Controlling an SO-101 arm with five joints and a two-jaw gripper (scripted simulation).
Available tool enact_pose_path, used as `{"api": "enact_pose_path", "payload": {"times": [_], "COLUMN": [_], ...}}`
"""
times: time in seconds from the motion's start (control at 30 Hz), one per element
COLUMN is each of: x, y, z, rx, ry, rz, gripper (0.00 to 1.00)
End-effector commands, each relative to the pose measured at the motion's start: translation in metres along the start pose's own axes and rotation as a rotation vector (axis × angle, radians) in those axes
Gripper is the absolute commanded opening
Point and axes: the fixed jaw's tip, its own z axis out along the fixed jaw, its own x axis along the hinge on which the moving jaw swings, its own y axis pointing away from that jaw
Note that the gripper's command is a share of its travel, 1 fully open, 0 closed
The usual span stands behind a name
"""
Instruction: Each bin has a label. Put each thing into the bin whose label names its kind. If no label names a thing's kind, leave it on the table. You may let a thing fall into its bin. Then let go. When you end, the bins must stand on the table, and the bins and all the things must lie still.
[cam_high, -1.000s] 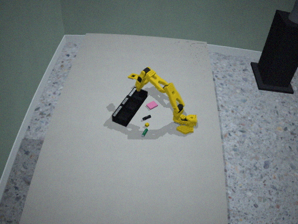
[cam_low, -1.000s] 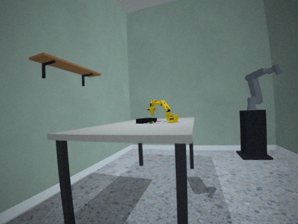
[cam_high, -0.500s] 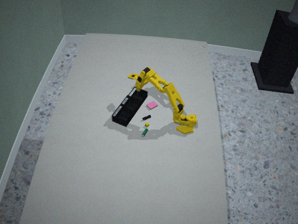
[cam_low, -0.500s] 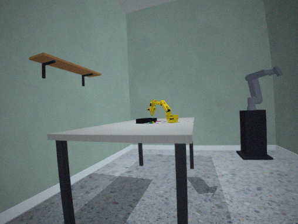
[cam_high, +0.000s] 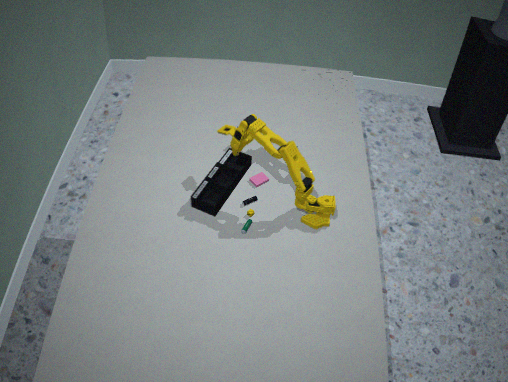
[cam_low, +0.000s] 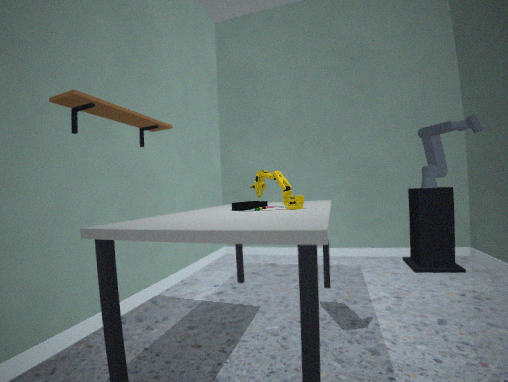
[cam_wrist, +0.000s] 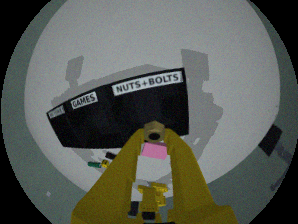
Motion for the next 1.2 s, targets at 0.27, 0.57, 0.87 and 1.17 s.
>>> {"api": "enact_pose_path", "payload": {"times": [0.27,0.57,0.87,1.17], "x": [-0.003,-0.002,-0.002,-0.001], "y": [-0.003,-0.003,-0.003,-0.003], "z": [0.006,0.011,0.012,0.019], "rx": [0.002,0.002,0.002,0.002], "ry": [-0.042,-0.042,-0.042,-0.042], "rz": [0.001,0.001,0.001,0.001], "gripper": [0.00,0.00,0.00,0.00]}}
